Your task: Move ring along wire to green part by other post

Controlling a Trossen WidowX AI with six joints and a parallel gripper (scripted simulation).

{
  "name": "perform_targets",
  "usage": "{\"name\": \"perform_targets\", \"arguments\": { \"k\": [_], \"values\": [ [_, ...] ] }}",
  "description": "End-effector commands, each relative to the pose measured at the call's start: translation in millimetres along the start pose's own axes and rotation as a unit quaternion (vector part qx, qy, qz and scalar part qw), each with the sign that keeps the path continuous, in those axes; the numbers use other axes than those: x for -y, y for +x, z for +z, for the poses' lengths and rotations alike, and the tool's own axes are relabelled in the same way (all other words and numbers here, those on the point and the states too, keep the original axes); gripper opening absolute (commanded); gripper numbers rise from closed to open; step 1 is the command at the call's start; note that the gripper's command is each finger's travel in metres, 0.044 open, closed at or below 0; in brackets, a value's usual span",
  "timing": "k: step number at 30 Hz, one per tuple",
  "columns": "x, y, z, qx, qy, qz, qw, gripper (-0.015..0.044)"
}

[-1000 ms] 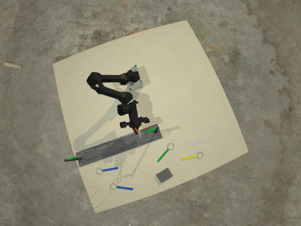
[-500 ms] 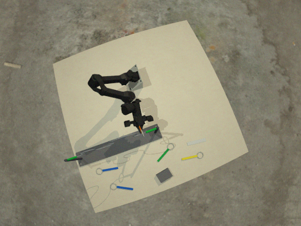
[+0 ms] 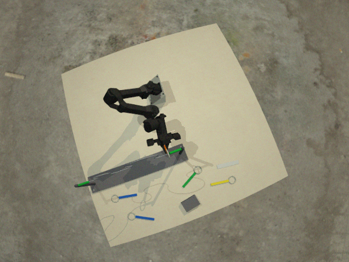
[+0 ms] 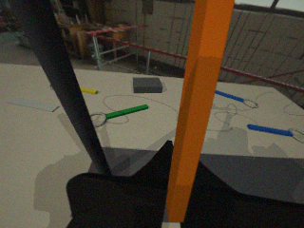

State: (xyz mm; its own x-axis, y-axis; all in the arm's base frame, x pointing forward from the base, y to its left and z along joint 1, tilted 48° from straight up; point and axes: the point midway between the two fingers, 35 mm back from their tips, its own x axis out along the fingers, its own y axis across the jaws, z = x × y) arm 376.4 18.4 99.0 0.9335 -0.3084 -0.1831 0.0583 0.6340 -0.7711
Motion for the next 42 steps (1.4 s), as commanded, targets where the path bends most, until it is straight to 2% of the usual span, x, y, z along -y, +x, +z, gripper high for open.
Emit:
{"name": "perform_targets", "arguments": {
  "k": [1,42],
  "values": [
    [-5,-1,1,0.002,0.003,0.001,1.000,-0.0150],
    [-25,2,-13,0.003,0.003,0.001,1.000,-0.0150]
  ]
}}
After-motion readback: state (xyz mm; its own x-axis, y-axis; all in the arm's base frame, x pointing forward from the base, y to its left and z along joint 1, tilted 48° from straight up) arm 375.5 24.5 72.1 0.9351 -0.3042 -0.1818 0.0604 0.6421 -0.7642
